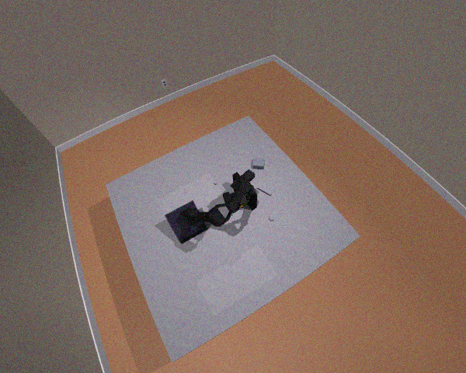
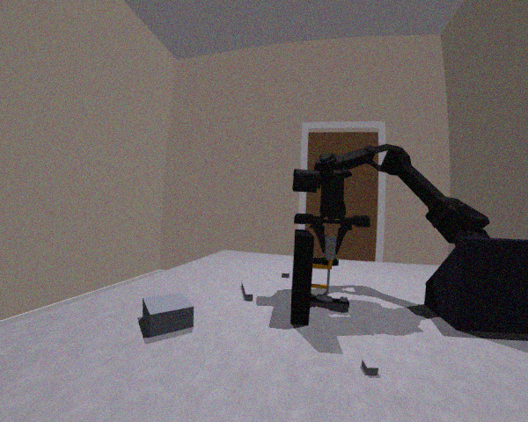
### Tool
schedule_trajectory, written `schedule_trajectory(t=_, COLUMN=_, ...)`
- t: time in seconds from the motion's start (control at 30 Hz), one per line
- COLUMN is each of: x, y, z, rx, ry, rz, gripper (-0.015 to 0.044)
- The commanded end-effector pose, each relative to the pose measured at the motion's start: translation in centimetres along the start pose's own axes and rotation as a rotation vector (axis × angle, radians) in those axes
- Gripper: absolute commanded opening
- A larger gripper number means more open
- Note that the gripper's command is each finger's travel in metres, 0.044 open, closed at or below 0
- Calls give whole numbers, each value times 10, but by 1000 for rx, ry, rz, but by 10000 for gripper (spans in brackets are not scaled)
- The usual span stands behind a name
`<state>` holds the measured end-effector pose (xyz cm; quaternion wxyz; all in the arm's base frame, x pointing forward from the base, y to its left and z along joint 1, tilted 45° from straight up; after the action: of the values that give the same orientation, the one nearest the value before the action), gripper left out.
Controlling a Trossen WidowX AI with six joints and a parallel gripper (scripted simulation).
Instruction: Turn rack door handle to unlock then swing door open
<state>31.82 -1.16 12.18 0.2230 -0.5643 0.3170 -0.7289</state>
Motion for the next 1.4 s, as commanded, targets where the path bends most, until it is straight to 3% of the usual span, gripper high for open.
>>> schedule_trajectory(t=0.0, x=0, y=0, z=1, rx=7, ry=28, rz=3, gripper=26)
schedule_trajectory(t=0.17, x=0, y=0, z=1, rx=7, ry=28, rz=3, gripper=26)
schedule_trajectory(t=0.53, x=0, y=0, z=1, rx=7, ry=28, rz=3, gripper=298)
schedule_trajectory(t=1.37, x=0, y=0, z=1, rx=8, ry=-1135, rz=-2, gripper=298)
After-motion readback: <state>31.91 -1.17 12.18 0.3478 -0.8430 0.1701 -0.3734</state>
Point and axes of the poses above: the point midway between the two fingers, 35 mm back from their tips, its own y axis out along the fingers, its own z axis across the jaws, x = y × z, the point moved 8 cm from there along -y, back along the fingers, and after that the axes turned 1 degree about -y, right-handed, at the moved point
